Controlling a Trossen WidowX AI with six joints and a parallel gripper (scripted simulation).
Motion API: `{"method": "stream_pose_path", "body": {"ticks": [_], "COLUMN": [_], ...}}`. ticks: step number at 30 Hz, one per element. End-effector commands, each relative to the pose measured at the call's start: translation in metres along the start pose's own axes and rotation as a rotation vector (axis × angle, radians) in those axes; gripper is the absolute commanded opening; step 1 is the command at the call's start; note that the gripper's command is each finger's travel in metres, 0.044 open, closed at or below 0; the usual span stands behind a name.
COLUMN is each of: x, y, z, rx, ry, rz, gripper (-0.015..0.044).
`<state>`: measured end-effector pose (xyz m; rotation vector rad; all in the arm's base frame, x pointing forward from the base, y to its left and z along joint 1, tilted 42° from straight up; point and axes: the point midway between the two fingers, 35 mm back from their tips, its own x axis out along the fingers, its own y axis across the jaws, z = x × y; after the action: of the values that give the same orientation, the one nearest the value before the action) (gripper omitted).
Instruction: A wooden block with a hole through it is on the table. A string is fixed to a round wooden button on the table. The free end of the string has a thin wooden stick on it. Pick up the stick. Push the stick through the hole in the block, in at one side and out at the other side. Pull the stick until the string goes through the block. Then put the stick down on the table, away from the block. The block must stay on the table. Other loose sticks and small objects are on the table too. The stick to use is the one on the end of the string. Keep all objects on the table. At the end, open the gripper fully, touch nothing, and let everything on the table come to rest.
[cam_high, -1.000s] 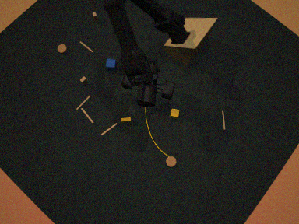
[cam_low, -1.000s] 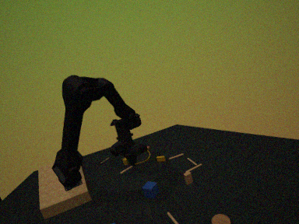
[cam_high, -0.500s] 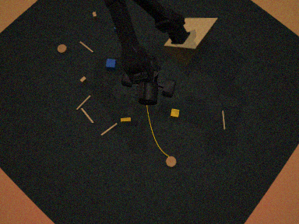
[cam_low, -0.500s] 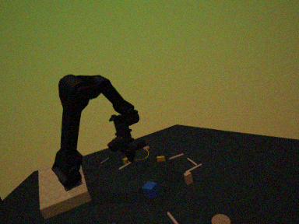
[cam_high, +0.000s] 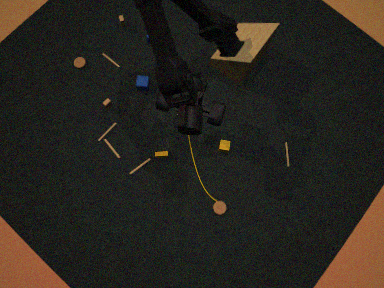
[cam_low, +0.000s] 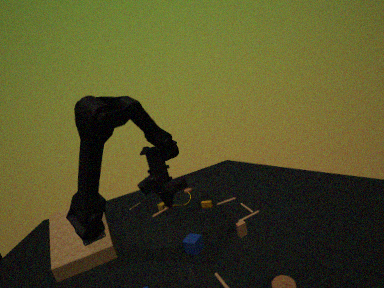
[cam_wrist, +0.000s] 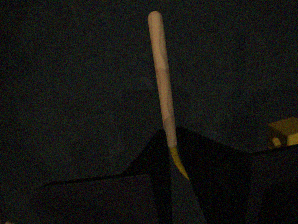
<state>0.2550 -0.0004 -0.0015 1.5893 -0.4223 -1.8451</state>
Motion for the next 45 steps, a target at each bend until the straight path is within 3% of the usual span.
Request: {"method": "stream_pose_path", "body": {"ticks": [1,45], "x": [-0.001,-0.005], "y": [0.0,-0.003], "z": [-0.005,-0.063], "rx": [0.053,0.83], "ry": [0.0,0.009], "rz": [0.0,-0.002], "gripper": [0.0,0.0]}}
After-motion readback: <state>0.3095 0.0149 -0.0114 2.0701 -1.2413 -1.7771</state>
